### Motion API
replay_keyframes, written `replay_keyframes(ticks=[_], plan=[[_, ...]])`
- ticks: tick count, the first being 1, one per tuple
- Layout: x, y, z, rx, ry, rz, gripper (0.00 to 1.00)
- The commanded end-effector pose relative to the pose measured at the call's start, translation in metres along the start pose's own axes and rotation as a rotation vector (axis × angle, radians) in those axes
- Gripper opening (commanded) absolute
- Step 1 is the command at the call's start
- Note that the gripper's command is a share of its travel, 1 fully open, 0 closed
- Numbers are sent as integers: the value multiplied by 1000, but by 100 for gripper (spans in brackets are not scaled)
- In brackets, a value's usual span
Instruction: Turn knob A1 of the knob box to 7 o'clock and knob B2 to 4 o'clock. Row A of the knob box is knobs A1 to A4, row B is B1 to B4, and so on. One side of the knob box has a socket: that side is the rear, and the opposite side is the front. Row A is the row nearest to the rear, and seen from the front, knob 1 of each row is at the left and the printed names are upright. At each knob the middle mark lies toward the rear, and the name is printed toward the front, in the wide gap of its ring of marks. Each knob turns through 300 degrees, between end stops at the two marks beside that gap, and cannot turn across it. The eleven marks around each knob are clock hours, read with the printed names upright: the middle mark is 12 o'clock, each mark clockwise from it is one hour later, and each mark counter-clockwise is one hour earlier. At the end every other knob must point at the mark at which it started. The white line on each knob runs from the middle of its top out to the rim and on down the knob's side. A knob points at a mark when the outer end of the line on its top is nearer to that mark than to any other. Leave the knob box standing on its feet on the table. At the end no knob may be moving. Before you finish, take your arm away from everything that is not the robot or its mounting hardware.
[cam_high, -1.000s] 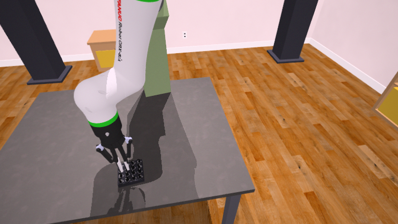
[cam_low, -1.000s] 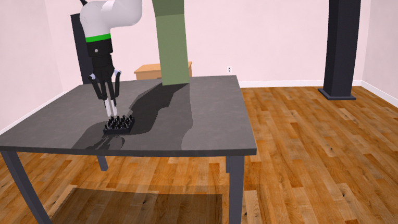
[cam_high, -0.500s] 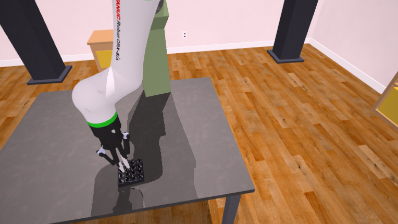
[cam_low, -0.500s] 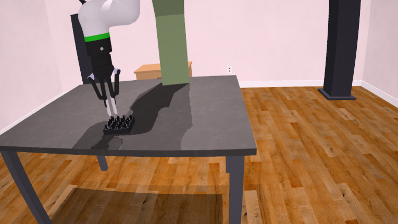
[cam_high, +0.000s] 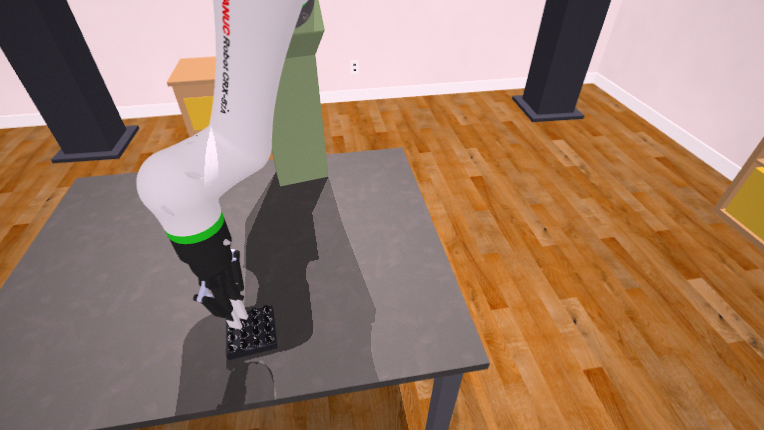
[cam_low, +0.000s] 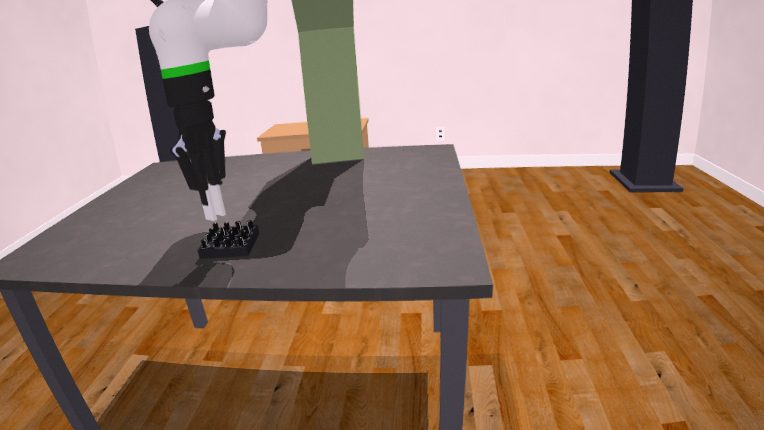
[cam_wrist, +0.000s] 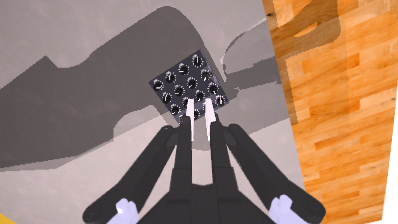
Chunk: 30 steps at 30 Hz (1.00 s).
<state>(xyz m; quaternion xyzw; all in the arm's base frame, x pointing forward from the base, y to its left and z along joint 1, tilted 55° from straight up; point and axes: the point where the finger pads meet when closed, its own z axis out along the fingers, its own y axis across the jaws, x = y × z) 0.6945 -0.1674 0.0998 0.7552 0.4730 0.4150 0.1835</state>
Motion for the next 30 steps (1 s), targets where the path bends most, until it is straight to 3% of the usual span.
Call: replay_keyframes(ticks=[1,27,29,30], plan=[[0,0,-1,-25,-3,-154,12],[0,0,-7,-23,-13,-989,12],[0,0,-7,-23,-13,-989,12],[0,0,-8,-22,-15,-1080,12]])
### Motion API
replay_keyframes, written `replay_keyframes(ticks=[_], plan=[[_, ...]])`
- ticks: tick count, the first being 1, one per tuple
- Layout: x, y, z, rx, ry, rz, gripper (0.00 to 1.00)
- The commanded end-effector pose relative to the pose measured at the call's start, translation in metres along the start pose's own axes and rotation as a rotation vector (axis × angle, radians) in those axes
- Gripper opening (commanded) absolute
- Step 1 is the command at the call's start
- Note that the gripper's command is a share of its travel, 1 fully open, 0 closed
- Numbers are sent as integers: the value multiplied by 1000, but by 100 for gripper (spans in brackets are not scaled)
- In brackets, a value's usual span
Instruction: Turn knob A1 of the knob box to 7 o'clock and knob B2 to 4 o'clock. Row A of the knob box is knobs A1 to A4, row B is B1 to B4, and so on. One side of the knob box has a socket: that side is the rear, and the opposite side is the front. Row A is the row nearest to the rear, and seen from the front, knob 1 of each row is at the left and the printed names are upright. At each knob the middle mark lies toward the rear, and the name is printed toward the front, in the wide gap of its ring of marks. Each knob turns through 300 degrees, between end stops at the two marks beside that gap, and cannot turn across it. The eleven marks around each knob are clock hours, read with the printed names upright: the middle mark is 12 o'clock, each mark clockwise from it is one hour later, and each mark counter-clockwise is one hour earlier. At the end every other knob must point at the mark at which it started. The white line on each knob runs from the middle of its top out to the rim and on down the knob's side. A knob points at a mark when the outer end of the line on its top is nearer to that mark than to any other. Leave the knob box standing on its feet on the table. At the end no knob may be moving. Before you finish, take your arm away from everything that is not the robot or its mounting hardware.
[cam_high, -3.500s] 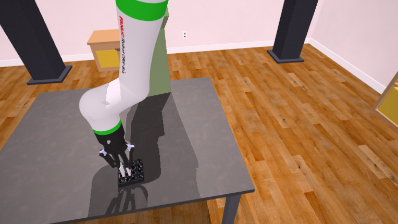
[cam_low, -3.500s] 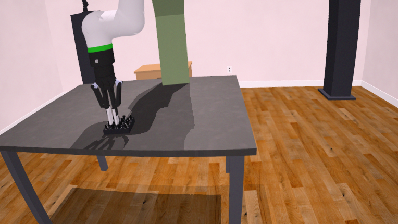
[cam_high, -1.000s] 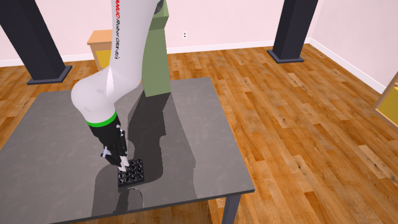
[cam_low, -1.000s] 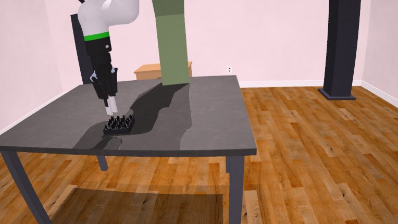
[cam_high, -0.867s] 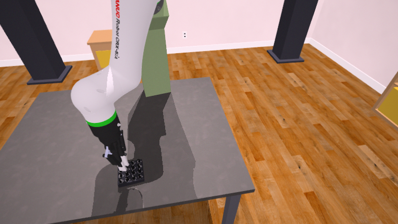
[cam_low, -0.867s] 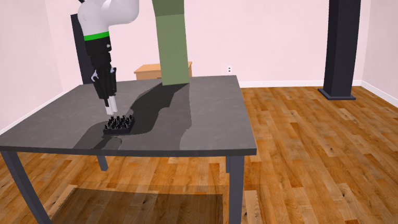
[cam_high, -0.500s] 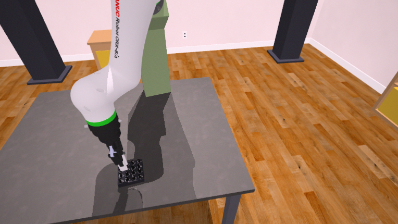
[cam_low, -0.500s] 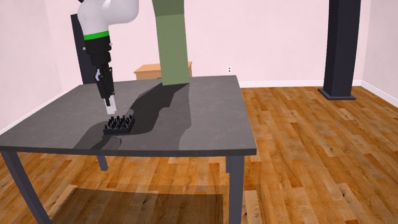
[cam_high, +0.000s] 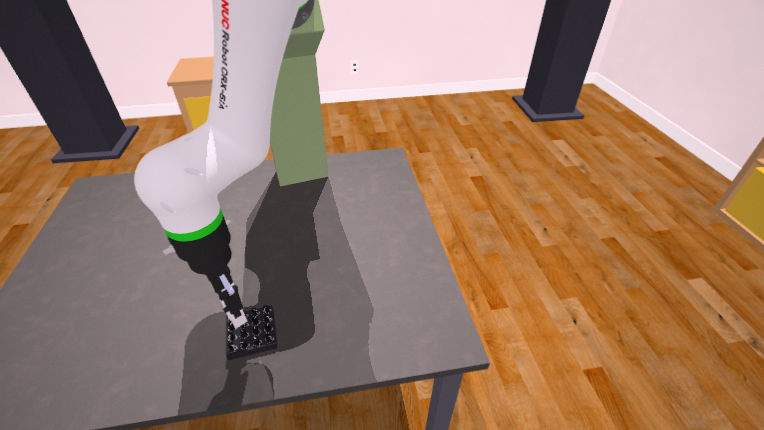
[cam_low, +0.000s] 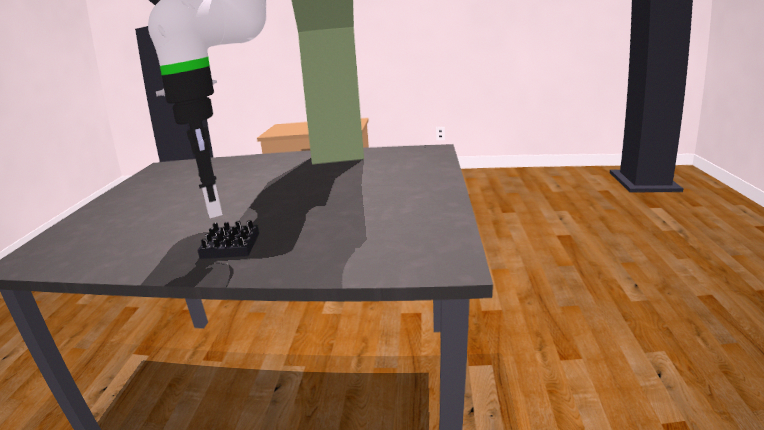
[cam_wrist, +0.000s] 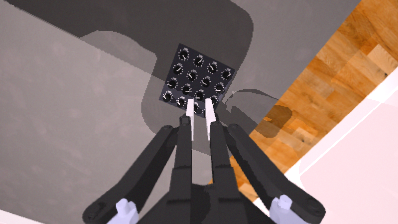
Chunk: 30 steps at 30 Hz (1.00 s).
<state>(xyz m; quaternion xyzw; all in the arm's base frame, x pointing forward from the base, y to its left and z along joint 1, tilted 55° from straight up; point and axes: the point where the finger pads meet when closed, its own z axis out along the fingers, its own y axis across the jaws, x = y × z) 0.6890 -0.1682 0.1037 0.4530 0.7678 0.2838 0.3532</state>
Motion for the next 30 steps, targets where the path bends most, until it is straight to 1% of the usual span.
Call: replay_keyframes(ticks=[1,14,16,19,21,25,30], plan=[[0,0,-1,-13,-23,-154,12],[0,0,-4,-8,-26,-569,12],[0,0,-4,-8,-26,-569,12],[0,0,-5,-6,-27,-707,12],[0,0,-5,-6,-27,-766,12],[0,0,-6,-5,-27,-823,12],[0,0,-6,-5,-27,-829,12]])
